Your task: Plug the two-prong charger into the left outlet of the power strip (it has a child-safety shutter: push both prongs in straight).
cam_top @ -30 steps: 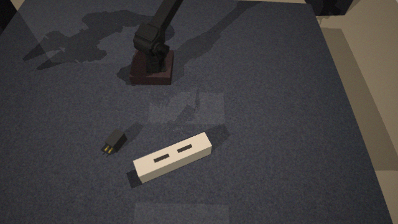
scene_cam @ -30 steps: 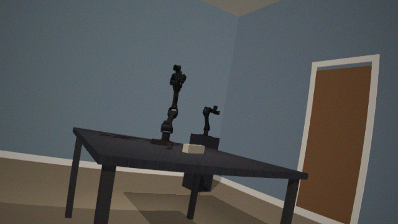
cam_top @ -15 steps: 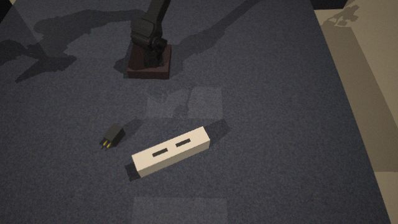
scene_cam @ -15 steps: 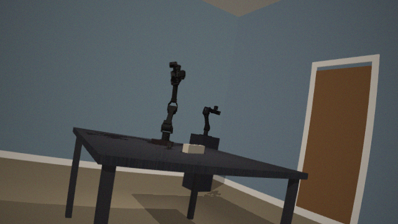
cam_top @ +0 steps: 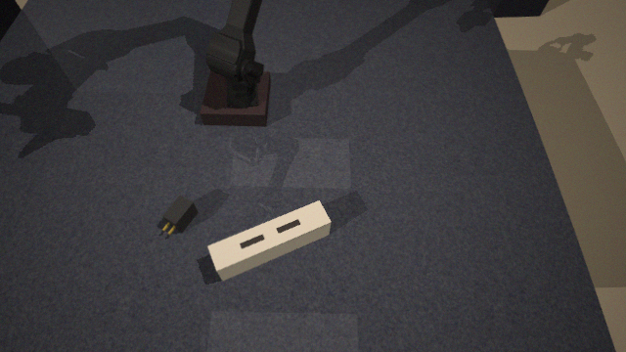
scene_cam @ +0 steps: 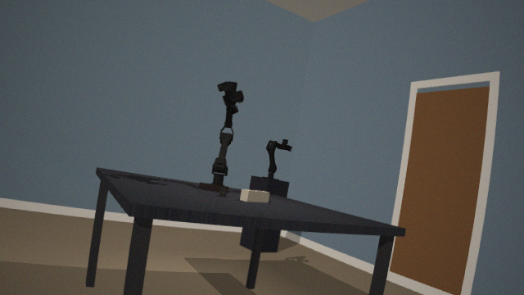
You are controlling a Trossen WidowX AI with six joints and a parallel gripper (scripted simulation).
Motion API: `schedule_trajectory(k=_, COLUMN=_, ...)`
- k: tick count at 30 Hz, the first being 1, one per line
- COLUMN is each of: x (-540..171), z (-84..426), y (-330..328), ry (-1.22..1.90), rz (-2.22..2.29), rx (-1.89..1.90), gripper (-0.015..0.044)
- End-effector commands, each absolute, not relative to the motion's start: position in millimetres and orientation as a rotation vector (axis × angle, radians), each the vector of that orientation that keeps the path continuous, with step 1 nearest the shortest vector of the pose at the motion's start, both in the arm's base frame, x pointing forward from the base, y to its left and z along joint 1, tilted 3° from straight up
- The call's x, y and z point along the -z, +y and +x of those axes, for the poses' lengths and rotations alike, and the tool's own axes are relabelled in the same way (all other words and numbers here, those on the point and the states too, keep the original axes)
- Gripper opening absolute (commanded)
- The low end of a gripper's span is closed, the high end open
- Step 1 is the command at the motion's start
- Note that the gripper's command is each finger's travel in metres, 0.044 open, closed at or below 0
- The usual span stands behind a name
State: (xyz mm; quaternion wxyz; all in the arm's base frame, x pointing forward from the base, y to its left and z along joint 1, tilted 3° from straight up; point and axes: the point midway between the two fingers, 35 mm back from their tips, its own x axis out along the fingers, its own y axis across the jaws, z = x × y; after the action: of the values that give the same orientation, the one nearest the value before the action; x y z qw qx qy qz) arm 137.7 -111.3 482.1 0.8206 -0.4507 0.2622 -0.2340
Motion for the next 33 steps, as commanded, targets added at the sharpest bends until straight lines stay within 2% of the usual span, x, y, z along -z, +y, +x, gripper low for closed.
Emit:
schedule_trajectory(k=1, x=-458, z=164, y=-126, ry=0.614, rz=-0.851, rx=0.446, gripper=0.044)
schedule_trajectory(k=17, x=-377, z=229, y=-155, ry=0.791, rz=-0.516, rx=0.34, gripper=0.044)
schedule_trajectory(k=33, x=-281, z=271, y=-166, ry=1.006, rz=-0.176, rx=0.304, gripper=0.044)
